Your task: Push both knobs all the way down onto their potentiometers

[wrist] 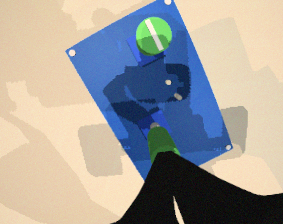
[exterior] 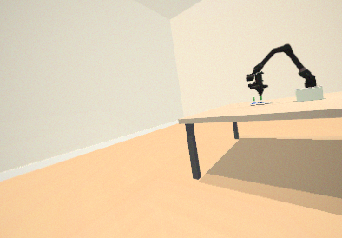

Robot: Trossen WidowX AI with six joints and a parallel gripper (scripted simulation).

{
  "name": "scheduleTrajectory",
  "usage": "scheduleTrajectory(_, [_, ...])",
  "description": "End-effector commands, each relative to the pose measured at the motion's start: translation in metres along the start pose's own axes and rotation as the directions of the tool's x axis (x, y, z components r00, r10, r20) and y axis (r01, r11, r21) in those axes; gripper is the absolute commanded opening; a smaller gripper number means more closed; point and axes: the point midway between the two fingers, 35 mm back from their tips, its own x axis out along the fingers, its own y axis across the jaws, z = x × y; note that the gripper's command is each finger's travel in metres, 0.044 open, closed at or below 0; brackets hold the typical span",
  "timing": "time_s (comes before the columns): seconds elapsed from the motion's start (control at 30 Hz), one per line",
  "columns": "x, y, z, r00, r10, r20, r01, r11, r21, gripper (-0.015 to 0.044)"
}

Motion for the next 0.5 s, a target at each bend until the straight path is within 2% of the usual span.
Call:
scheduleTrajectory(0.0, [0.0101, -0.0002, 0.0003, 1.000, -0.004, -0.003, 0.004, 1.000, -0.005, 0.0000])
scheduleTrajectory(0.47, [0.0147, -0.0002, 0.0002, 1.000, -0.004, -0.003, 0.004, 1.000, -0.005, 0.0000])
